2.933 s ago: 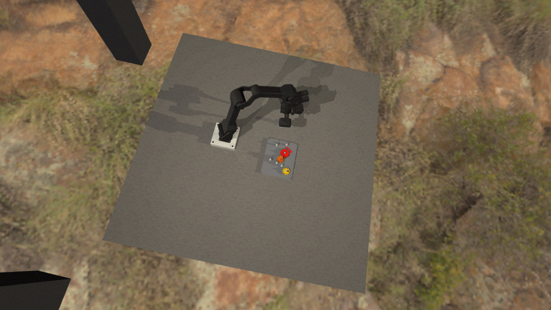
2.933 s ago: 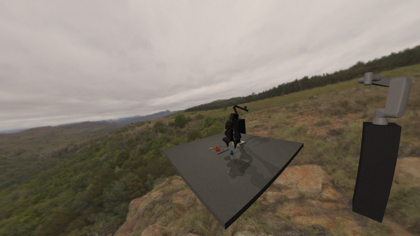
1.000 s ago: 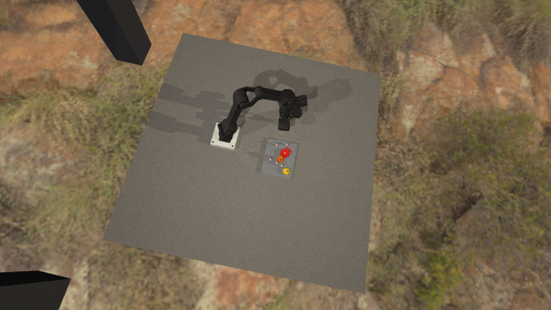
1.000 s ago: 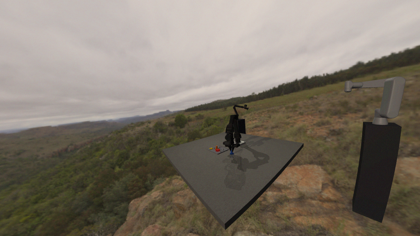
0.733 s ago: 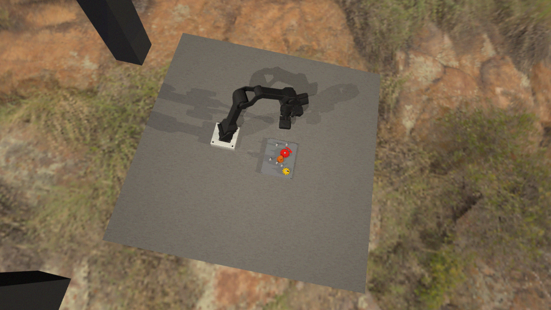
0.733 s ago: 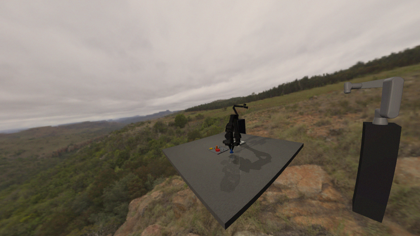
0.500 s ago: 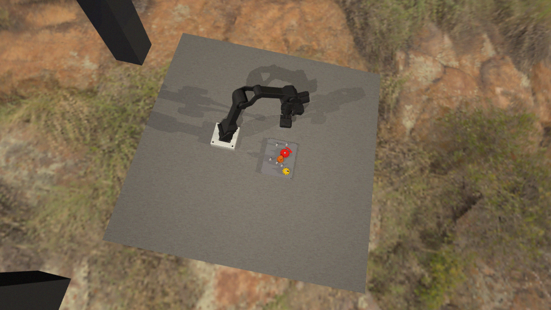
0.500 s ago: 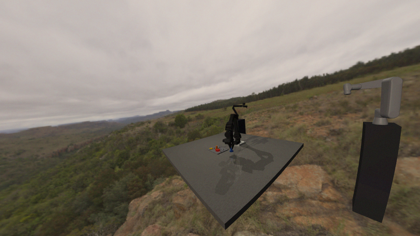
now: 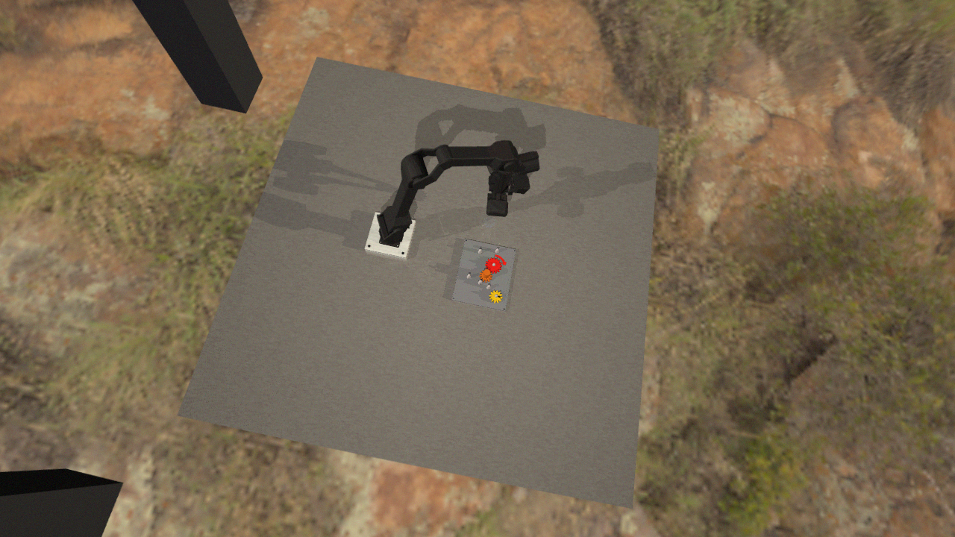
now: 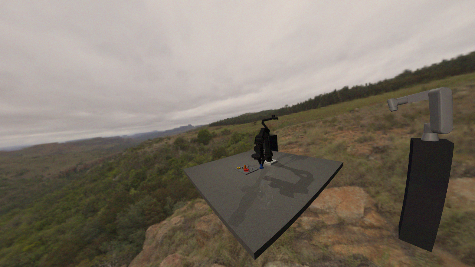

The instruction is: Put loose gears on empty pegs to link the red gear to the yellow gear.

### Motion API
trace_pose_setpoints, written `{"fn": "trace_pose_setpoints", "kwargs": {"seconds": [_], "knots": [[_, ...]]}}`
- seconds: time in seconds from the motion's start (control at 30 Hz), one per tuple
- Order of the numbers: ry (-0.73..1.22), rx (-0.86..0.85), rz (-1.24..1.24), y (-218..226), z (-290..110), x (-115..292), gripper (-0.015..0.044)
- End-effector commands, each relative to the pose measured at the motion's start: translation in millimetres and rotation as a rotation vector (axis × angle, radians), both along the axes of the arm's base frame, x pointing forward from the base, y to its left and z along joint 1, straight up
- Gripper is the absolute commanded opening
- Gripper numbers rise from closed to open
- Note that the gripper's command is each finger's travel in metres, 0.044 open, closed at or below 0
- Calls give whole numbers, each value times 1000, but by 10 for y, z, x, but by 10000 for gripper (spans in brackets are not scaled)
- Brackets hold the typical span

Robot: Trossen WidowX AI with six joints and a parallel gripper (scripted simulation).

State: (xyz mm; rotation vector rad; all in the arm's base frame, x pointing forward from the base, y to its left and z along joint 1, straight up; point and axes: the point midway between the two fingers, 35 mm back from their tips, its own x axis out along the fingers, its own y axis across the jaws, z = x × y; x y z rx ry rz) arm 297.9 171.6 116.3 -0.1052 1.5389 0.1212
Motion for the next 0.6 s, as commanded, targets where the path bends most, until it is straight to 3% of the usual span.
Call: {"fn": "trace_pose_setpoints", "kwargs": {"seconds": [0.0,0.57], "knots": [[2,2,-3,4,80,-7,0],[2,1,-4,-13,456,-53,0]]}}
